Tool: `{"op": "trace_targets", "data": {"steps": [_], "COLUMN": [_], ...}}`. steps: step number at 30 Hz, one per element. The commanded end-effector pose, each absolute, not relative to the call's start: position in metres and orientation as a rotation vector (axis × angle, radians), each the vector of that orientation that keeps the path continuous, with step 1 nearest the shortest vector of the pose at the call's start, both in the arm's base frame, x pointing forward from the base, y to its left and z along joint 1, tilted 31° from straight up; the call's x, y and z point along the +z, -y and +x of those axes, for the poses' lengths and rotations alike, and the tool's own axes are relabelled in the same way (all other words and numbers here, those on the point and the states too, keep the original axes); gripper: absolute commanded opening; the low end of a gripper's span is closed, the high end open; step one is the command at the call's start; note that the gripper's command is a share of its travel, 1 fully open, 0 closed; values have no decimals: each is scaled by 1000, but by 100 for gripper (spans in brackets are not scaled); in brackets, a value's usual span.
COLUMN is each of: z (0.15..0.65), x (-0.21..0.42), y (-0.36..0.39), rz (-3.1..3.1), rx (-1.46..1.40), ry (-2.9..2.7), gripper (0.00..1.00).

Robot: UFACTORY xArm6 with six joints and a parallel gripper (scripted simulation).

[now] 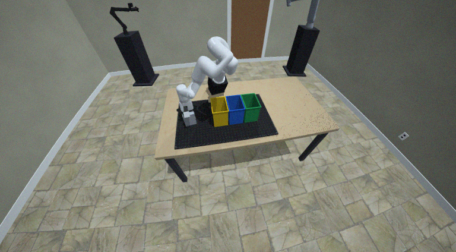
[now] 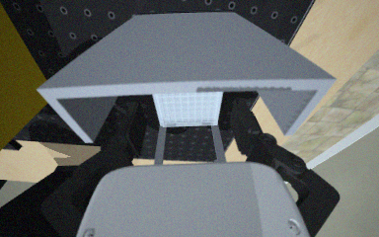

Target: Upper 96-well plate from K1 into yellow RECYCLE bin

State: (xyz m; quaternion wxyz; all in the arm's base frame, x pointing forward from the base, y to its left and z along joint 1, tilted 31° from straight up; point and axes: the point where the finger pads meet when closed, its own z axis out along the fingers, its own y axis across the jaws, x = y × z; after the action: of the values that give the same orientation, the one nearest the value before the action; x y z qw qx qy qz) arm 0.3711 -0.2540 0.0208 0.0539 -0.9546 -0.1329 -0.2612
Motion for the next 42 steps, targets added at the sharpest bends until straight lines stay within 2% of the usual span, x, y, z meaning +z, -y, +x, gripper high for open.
{"op": "trace_targets", "data": {"steps": [1,42], "z": [374,386], "x": [18,-4], "y": [254,250], "rz": [-2902,-2902], "rx": [-798,-798], "ry": [404,404], "gripper": [100,100]}}
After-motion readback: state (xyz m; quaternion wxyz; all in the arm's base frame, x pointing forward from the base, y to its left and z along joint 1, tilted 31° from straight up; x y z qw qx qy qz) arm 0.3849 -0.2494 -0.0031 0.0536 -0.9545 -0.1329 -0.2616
